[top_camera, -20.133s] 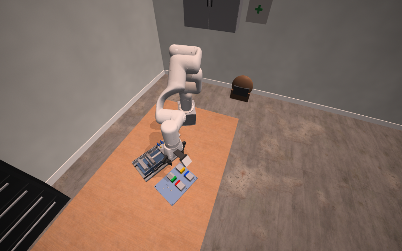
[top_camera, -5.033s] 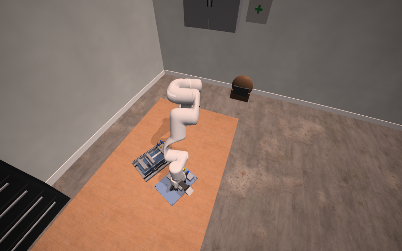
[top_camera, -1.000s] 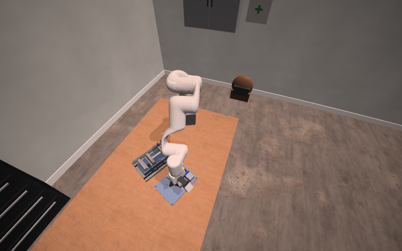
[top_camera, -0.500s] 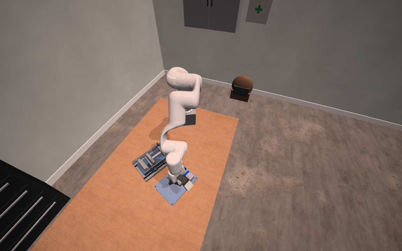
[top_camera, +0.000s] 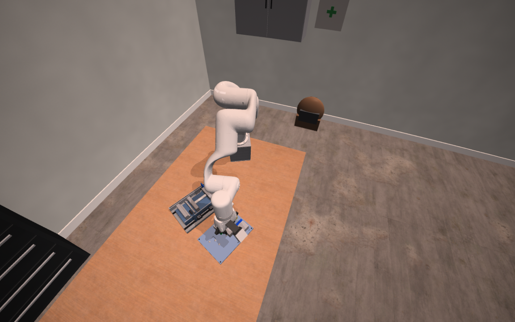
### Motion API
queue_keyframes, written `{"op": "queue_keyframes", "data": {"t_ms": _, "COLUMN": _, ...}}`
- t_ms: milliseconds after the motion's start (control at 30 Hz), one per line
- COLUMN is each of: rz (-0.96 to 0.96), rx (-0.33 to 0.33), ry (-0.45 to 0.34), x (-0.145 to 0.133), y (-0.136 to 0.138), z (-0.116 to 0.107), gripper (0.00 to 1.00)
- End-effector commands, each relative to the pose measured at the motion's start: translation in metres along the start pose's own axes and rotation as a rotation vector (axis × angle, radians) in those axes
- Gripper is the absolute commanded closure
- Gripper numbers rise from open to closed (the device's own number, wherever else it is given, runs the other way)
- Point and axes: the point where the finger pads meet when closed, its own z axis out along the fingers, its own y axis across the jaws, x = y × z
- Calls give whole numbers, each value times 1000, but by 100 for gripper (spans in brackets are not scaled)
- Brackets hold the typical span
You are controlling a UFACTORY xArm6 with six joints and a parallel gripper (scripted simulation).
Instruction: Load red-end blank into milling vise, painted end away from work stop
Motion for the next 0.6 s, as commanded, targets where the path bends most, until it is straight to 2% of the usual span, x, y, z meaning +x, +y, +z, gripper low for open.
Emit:
{"op": "queue_keyframes", "data": {"t_ms": 0, "rz": 0, "rx": -5, "ry": 4, "x": 1, "y": 2, "z": -7, "gripper": 100}}
{"op": "queue_keyframes", "data": {"t_ms": 567, "rz": 0, "rx": -5, "ry": 4, "x": 1, "y": 1, "z": -7, "gripper": 100}}
